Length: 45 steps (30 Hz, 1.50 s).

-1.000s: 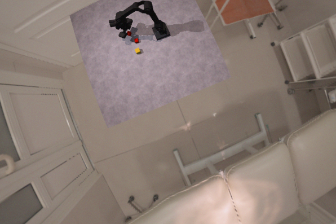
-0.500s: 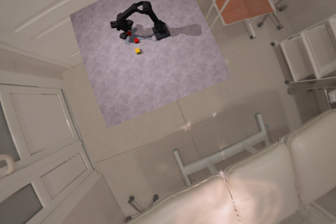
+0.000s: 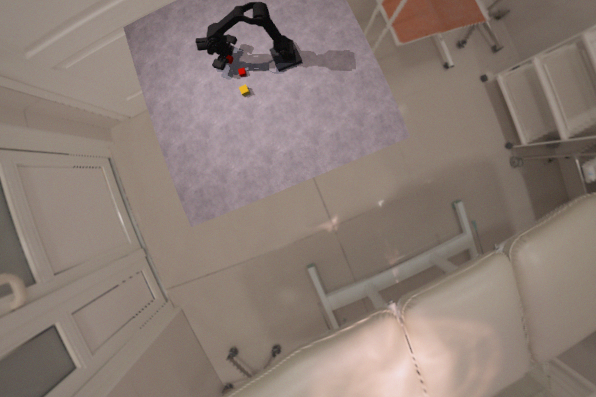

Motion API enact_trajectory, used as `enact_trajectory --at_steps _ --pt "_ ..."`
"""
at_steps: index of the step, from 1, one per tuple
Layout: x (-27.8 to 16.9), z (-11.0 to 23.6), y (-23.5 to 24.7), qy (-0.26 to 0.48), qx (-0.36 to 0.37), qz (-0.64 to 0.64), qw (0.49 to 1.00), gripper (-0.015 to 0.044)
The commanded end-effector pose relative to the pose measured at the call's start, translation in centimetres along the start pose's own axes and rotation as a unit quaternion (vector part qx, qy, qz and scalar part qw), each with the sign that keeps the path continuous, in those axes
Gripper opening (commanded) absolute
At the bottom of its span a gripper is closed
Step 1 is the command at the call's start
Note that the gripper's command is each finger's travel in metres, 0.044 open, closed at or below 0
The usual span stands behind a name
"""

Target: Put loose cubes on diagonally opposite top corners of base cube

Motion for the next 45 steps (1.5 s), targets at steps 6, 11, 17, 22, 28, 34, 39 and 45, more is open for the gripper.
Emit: enact_trajectory --at_steps 6,11,17,22,28,34,39,45 --pt "0.4 2.6 0.2 -0.004 0.000 0.002 1.000 0.0105" --pt "0.5 4.2 0.2 -0.005 0.001 0.002 1.000 0.0105" --pt "0.5 6.1 0.2 -0.005 0.001 0.002 1.000 0.0105" --pt "0.4 7.7 0.2 -0.004 0.001 0.002 1.000 0.0105" --pt "0.2 9.6 0.1 -0.004 0.001 0.002 1.000 0.0105" --pt "0.0 10.7 0.1 -0.004 0.001 0.002 1.000 0.0105" --pt "-0.6 10.4 1.3 -0.003 0.001 0.001 1.000 0.0105" --pt "-1.6 10.0 3.0 -0.002 0.002 0.000 1.000 0.0105"
Point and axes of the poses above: the point midway between the two fingers, 35 mm back from their tips, its own z axis back along the fingers, its own y axis across the jaws, x = y × z, the point moved 8 cm from there along z, back along the fingers, and after that the axes turned 1 degree about z, right-handed, at the moved point
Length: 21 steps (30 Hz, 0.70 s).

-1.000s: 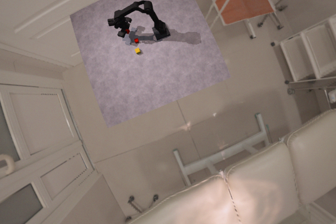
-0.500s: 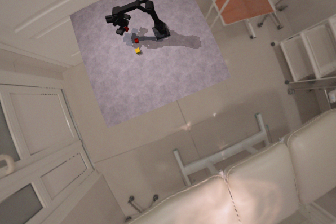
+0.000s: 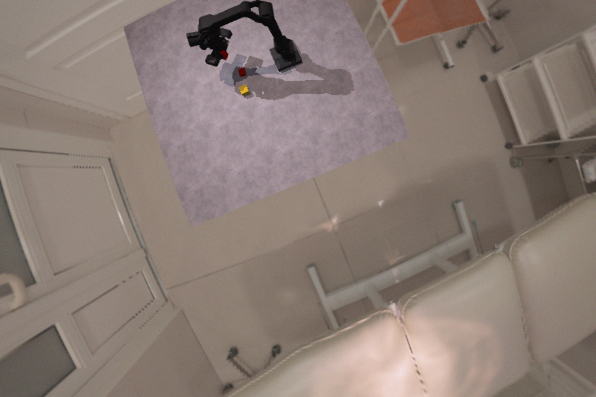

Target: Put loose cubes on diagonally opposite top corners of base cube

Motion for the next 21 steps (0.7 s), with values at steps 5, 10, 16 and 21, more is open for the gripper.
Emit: enact_trajectory --at_steps 5,10,16,21 --pt "-1.2 -0.6 2.0 0.000 -0.001 -0.004 1.000 0.0105" --pt "-2.2 -0.9 3.3 0.001 0.000 -0.006 1.000 0.0105" --pt "-3.4 -1.3 4.7 0.002 0.001 -0.007 1.000 0.0105" --pt "-4.4 -1.6 5.9 0.003 0.001 -0.008 1.000 0.0105"
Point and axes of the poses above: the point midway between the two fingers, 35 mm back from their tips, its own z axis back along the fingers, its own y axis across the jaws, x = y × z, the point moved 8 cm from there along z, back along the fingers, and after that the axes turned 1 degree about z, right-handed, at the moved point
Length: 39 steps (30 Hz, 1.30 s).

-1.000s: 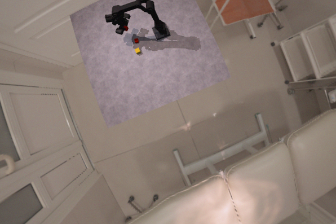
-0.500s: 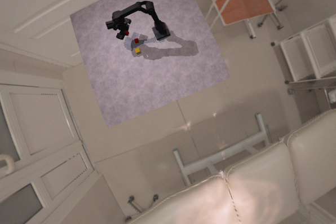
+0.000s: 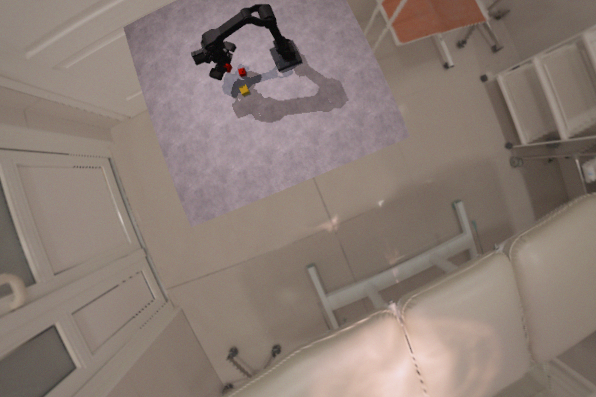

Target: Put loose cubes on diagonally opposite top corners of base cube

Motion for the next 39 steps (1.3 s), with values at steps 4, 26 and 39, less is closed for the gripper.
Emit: enact_trajectory --at_steps 4,26,39 --pt "-1.4 -0.5 1.4 -0.001 -0.001 -0.004 1.000 0.0105" --pt "-7.0 -1.9 5.5 0.001 0.001 -0.009 1.000 0.0105" --pt "-8.3 -2.2 6.2 0.001 0.001 -0.011 1.000 0.0105"
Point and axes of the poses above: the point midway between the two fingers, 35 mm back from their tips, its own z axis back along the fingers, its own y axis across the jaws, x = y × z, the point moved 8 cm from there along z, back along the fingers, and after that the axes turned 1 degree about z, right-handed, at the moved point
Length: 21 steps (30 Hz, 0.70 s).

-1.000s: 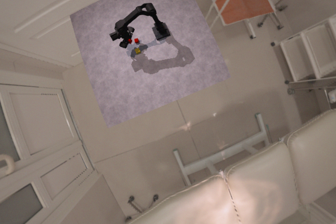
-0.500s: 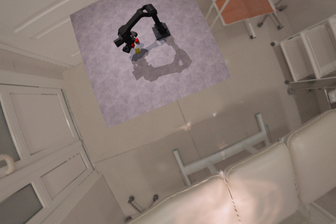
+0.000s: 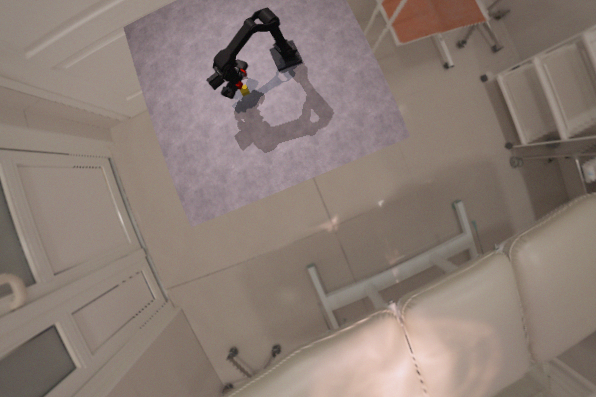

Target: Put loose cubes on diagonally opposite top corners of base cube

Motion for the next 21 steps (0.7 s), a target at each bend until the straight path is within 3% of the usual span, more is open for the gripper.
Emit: enact_trajectory --at_steps 1,21 --pt "0.0 -0.1 0.0 -0.002 0.000 -0.003 1.000 0.0105" --pt "0.0 -2.6 0.0 -0.002 0.000 -0.004 1.000 0.0105"
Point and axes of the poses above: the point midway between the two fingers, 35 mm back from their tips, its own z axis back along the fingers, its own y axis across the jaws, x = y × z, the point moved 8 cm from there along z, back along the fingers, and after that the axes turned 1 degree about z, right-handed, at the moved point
